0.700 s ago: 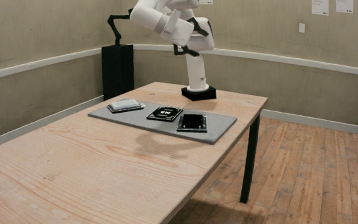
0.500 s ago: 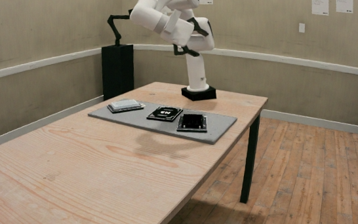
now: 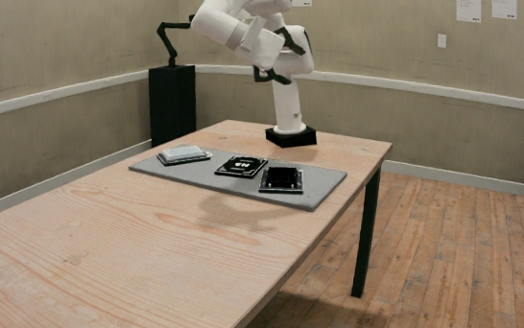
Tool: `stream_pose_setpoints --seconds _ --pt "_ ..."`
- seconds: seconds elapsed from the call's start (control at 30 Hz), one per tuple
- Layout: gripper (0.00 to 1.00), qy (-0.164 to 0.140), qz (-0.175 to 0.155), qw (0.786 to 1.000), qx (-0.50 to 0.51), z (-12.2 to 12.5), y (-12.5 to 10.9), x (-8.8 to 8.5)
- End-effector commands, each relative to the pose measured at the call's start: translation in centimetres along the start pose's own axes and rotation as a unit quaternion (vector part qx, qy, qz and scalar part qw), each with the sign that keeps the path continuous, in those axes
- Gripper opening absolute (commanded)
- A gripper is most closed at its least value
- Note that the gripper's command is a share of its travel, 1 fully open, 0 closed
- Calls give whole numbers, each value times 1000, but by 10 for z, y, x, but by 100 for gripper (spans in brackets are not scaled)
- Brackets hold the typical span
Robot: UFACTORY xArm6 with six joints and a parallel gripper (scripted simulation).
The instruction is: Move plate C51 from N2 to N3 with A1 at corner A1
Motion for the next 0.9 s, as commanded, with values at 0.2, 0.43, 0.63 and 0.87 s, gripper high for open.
stream_pose_setpoints --seconds 0.2,0.43,0.63,0.87 --pt "100 -83 -10 993 88 23 -6 23" --pt "100 -120 -12 985 121 33 -10 32" --pt "100 -172 -12 972 161 49 -16 45" --pt "100 -232 -8 952 200 65 -25 59"
Point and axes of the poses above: the point where the finger pads meet when closed, its own x axis out along the fingers, its own z axis across the jaws, y = z × x, the point moved 9 cm from there along -x, back along the fingers, and after that the axes turned 14 degrees about x, right-handed, at the moved point
